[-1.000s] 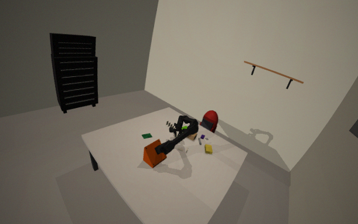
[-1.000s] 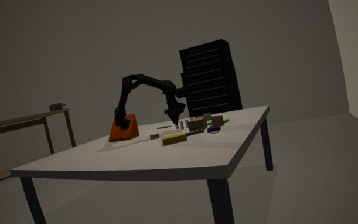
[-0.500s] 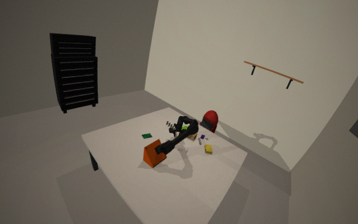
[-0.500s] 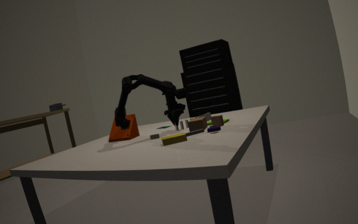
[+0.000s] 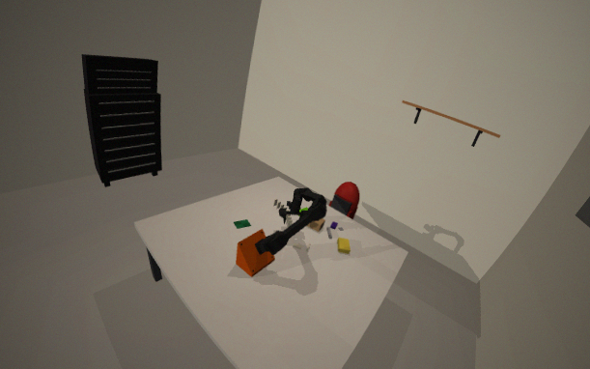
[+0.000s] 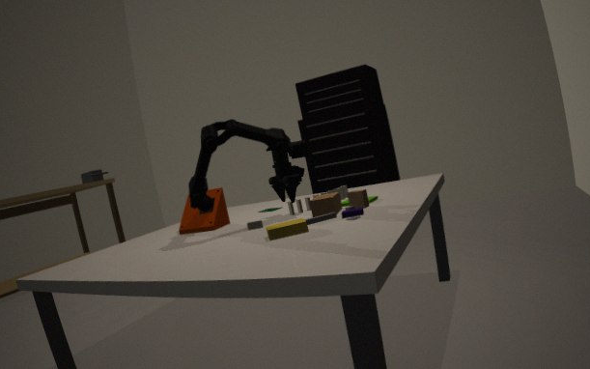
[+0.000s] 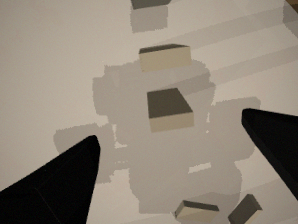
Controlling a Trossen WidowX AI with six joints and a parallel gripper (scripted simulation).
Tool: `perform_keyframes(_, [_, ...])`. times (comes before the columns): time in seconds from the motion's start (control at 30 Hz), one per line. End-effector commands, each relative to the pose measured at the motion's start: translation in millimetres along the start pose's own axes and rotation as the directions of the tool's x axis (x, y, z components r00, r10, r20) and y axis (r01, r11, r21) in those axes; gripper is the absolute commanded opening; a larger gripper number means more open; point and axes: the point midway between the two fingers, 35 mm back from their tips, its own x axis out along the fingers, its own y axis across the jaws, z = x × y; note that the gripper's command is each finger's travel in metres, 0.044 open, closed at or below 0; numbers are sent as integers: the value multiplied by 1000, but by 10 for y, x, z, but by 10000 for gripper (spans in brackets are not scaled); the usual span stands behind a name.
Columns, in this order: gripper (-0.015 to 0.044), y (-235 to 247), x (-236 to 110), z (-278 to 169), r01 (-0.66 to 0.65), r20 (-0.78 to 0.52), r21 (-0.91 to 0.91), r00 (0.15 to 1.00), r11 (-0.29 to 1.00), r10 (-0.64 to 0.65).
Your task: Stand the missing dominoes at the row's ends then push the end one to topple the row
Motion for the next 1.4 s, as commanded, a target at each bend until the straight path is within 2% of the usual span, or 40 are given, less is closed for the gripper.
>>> perform_keyframes(0.0, [440,-4,-506,85,4,31,10,1000,1000,-4])
perform_keyframes(0.13, [440,30,-1054,9,4,25,9,1000,1000,-4])
perform_keyframes(0.37, [440,21,-1075,-12,3,25,28,1000,1000,-4])
perform_keyframes(0.47, [440,-123,-982,-217,-9,29,300,1000,954,0])
perform_keyframes(0.6, [440,-312,-800,-599,-25,34,709,999,705,2])
perform_keyframes(0.73, [440,-418,-597,-997,-30,32,956,999,293,-1])
perform_keyframes(0.83, [440,-443,-435,-1297,-25,25,997,1000,-69,-6])
perform_keyframes(0.9, [440,-434,-326,-1495,-20,18,951,1000,-308,-10])
perform_keyframes(0.97, [440,-417,-255,-1622,-17,13,891,1000,-454,-13])
perform_keyframes(1.37, [440,-416,-191,-1634,-17,13,882,1000,-471,-12])
